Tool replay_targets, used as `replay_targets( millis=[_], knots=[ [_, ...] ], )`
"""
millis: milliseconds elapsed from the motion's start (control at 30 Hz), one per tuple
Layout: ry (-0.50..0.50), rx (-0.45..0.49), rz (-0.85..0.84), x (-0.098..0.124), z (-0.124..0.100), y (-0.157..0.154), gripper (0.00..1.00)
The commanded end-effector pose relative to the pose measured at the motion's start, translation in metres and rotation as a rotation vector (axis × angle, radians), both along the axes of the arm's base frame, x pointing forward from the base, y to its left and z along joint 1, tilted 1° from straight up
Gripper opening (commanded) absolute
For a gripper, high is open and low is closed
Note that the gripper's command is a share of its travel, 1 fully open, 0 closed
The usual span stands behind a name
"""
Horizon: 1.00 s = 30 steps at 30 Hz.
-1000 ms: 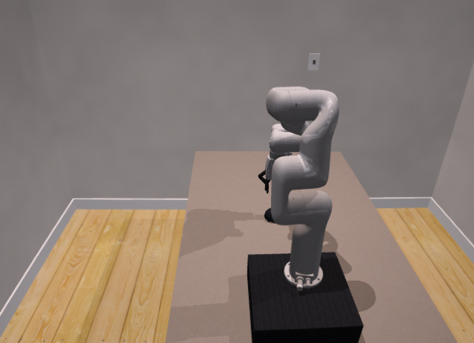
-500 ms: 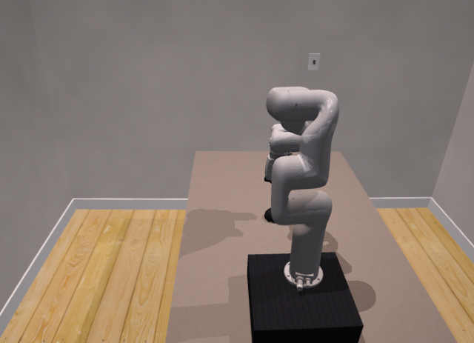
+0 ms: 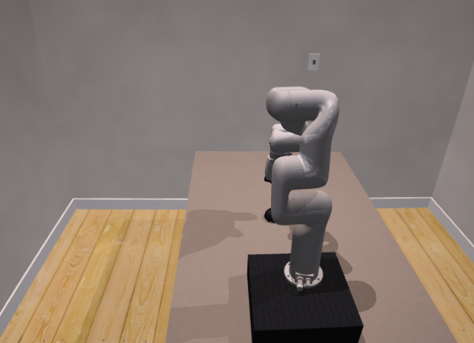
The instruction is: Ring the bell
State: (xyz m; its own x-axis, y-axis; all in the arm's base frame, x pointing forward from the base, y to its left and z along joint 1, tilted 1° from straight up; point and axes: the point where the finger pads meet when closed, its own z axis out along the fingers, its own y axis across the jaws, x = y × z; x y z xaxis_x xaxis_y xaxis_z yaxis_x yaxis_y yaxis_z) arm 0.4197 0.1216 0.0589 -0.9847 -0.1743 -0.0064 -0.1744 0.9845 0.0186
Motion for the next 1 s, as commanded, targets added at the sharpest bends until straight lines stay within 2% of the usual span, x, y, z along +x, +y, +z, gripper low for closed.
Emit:
replay_targets(
  millis=[0, 967],
  knots=[
    [-0.004, 0.001, 0.0, 0.0014, 0.0015, 0.0004, 0.0],
    [-0.004, 0.001, 0.0, 0.0017, -0.0059, 0.0006, 0.0]
  ],
)
